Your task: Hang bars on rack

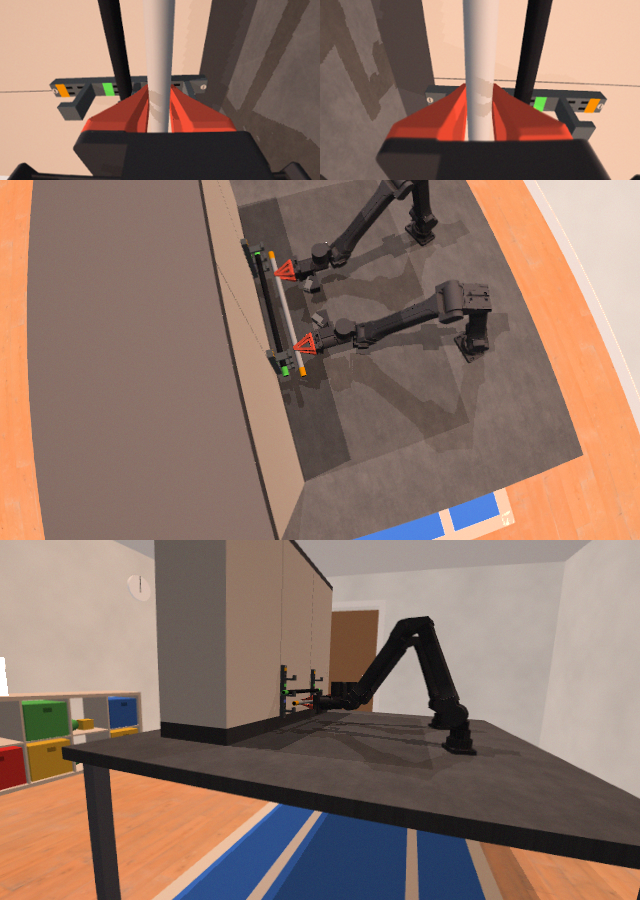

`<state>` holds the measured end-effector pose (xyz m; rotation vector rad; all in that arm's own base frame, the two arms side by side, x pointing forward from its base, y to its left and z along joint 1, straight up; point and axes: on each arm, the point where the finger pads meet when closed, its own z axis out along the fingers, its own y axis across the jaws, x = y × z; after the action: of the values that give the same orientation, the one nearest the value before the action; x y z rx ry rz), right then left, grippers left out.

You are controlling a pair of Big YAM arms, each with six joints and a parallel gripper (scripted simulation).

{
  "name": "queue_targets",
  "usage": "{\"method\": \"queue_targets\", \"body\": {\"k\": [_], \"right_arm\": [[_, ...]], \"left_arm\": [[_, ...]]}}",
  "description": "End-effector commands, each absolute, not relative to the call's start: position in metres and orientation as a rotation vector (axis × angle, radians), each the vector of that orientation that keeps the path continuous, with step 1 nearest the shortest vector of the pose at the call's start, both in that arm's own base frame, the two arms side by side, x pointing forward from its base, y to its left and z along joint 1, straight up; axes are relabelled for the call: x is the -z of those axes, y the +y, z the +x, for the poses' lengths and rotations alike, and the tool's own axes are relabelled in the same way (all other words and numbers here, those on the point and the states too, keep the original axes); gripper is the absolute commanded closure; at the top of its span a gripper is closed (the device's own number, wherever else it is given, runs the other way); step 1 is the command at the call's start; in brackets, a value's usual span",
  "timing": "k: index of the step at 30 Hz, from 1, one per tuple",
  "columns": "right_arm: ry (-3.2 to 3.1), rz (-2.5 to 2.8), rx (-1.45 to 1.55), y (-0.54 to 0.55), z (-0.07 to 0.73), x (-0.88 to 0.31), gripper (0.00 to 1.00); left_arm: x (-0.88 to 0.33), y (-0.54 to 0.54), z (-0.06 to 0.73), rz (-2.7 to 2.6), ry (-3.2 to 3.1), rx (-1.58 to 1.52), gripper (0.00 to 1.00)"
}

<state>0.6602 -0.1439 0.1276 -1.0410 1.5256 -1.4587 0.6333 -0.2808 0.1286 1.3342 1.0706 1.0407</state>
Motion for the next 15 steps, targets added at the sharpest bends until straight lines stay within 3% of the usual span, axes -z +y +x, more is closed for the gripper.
{"method": "queue_targets", "body": {"k": [1,15], "right_arm": [[1.476,-0.979,1.515,-0.1584,0.6605,-0.1628,1.00],[1.476,-0.979,1.516,-0.1595,0.6602,-0.1610,1.00]], "left_arm": [[-0.1698,-0.2865,0.6409,1.245,1.021,-1.071,1.00],[-0.1674,-0.2877,0.6414,1.245,1.021,-1.071,1.00]]}}
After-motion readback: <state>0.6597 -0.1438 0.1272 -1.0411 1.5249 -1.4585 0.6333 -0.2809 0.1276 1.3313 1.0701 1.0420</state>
